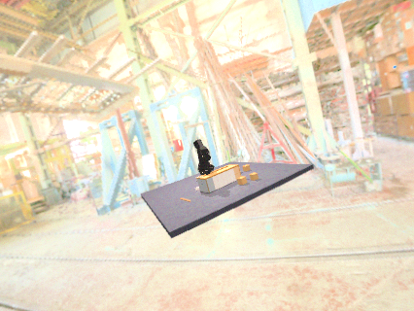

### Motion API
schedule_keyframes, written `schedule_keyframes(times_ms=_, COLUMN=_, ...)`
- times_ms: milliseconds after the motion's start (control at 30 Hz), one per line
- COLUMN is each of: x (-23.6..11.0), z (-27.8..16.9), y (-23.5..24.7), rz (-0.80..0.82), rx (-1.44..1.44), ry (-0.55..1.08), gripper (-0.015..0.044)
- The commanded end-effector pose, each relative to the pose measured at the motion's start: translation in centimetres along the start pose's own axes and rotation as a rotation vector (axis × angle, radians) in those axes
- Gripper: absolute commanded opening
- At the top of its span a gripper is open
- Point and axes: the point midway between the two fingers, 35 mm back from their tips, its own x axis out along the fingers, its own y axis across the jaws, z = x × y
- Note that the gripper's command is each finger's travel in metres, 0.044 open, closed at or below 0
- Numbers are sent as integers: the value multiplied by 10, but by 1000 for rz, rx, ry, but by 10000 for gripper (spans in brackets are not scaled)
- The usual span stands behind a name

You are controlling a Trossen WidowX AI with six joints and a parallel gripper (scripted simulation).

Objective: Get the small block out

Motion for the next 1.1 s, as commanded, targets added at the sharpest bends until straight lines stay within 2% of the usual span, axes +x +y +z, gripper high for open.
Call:
schedule_keyframes(times_ms=0, x=4, z=-3, y=-1, rz=3, rx=-4, ry=-2, gripper=400)
schedule_keyframes(times_ms=467, x=8, z=-16, y=-1, rz=3, rx=-4, ry=-1, gripper=400)
schedule_keyframes(times_ms=567, x=-4, z=-21, y=-2, rz=2, rx=-2, ry=1, gripper=400)
schedule_keyframes(times_ms=733, x=-48, z=-35, y=0, rz=2, rx=2, ry=6, gripper=400)
schedule_keyframes(times_ms=1067, x=-47, z=-35, y=-2, rz=-9, rx=7, ry=10, gripper=400)
